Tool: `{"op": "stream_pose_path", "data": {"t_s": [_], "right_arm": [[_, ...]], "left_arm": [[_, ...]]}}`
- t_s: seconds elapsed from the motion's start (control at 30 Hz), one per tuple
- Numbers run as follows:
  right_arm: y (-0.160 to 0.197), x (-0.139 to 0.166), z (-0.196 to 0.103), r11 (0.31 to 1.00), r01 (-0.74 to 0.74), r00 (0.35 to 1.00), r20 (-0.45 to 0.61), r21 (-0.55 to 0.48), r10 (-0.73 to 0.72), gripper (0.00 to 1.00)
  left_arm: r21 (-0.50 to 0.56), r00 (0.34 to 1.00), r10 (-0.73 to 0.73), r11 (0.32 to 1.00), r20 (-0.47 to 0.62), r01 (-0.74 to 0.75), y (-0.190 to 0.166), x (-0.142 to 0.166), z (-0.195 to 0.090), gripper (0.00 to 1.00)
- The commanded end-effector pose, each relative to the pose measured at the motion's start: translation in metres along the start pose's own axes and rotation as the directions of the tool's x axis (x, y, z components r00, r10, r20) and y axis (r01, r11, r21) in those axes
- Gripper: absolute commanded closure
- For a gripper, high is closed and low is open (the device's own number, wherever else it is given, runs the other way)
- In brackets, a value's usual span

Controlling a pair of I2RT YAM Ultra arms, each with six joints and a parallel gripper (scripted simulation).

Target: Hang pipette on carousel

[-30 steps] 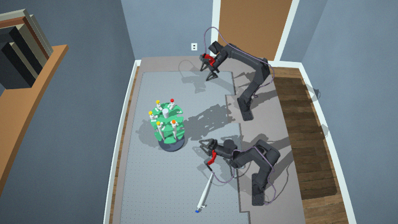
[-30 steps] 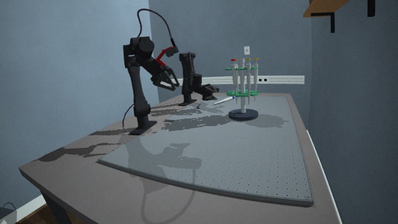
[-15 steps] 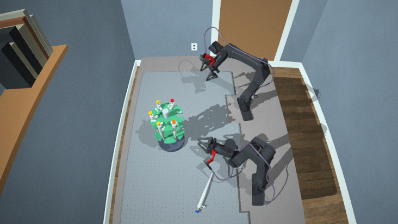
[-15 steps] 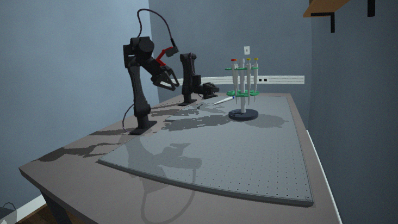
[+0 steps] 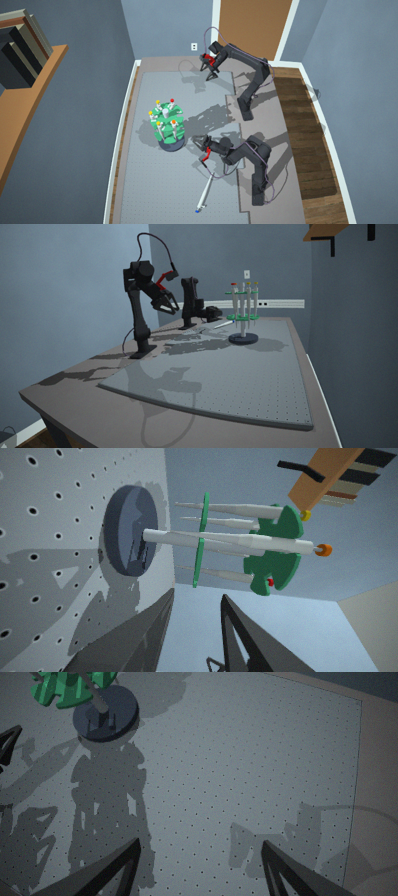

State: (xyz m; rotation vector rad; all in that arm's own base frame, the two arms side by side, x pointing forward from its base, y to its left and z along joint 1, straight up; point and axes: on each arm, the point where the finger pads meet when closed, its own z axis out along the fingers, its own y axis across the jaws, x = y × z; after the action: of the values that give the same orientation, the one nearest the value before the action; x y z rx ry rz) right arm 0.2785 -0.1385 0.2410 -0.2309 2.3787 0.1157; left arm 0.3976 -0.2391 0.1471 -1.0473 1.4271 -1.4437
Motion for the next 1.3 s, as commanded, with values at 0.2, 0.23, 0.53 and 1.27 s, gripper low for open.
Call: {"op": "stream_pose_path", "data": {"t_s": [0.2, 0.23, 0.53, 1.27], "right_arm": [[-0.0044, -0.0109, -0.0061, 1.0, 0.022, 0.999, 0.037, 0.015, -0.022, 0.0], [-0.0044, -0.0109, -0.0061, 1.0, 0.022, 0.999, 0.037, 0.015, -0.022, 0.0], [-0.0044, -0.0109, -0.0061, 1.0, 0.022, 0.999, 0.037, 0.015, -0.022, 0.0], [-0.0044, -0.0109, -0.0061, 1.0, 0.022, 0.999, 0.037, 0.015, -0.022, 0.0]], "left_arm": [[0.006, 1.0, 0.002, 1.0, -0.005, -0.002, -0.0039, 0.0013, 0.0028, 0.51], [0.006, 1.0, 0.002, 1.0, -0.005, -0.002, -0.0039, 0.0013, 0.0028, 0.51], [0.006, 1.0, 0.002, 1.0, -0.005, -0.002, -0.0039, 0.0013, 0.0028, 0.51], [-0.003, 1.0, 0.013, 1.0, -0.004, -0.013, 0.0003, 0.0029, 0.0102, 0.51]]}}
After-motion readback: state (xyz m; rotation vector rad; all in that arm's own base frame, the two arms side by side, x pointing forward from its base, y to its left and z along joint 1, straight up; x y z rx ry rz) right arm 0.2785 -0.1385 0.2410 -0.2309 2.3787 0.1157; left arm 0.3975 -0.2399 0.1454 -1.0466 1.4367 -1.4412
